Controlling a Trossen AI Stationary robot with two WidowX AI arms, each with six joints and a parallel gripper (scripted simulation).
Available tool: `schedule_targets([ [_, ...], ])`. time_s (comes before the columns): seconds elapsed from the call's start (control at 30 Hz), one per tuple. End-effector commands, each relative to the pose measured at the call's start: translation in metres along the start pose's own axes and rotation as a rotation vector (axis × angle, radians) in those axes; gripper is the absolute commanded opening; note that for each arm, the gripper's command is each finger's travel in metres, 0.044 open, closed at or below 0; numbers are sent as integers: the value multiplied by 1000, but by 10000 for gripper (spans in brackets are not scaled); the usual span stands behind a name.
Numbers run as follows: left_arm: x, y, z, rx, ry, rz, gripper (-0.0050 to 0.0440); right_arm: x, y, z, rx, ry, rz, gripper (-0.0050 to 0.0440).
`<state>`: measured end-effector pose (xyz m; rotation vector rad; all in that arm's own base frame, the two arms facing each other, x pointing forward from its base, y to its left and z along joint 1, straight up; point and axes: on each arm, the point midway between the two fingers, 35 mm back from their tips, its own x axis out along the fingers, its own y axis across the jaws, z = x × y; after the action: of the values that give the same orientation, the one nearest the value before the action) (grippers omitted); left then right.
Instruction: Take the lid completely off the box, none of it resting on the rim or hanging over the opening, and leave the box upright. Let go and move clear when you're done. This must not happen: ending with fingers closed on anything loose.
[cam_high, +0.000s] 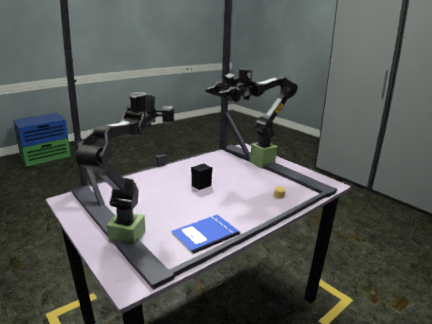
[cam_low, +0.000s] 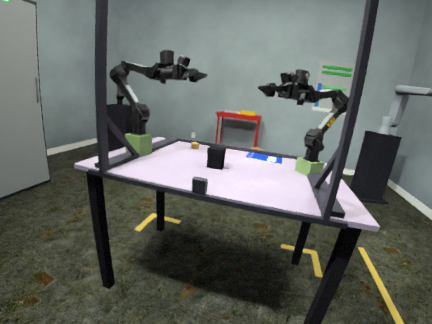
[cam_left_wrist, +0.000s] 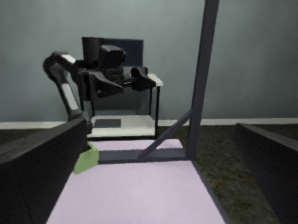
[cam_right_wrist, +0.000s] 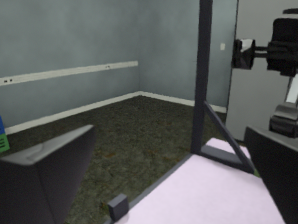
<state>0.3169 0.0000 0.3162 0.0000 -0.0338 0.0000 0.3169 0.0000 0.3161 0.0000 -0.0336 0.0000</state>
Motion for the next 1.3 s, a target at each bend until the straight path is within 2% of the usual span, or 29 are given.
schedule_targets([
  [0.0,-1,0,7,0,-16,0,440,-1,0,7,0,-16,0,440],
  [0.57,-1,0,7,0,-16,0,440,-1,0,7,0,-16,0,440],
  [0.6,-1,0,7,0,-16,0,421,-1,0,7,0,-16,0,440],
  [0.67,1,1,8,-3,-5,3,421,1,-2,-4,2,4,-11,440],
  [0.83,8,6,-16,-17,145,12,421,6,-12,-35,12,31,-71,440],
  [1.03,25,16,-64,-41,451,38,421,15,-29,-89,24,78,-175,440],
  [1.1,25,16,-64,-41,451,38,421,15,-29,-89,24,78,-175,440],
  [1.27,40,25,-110,-60,730,61,421,22,-42,-130,32,114,-253,440],
])
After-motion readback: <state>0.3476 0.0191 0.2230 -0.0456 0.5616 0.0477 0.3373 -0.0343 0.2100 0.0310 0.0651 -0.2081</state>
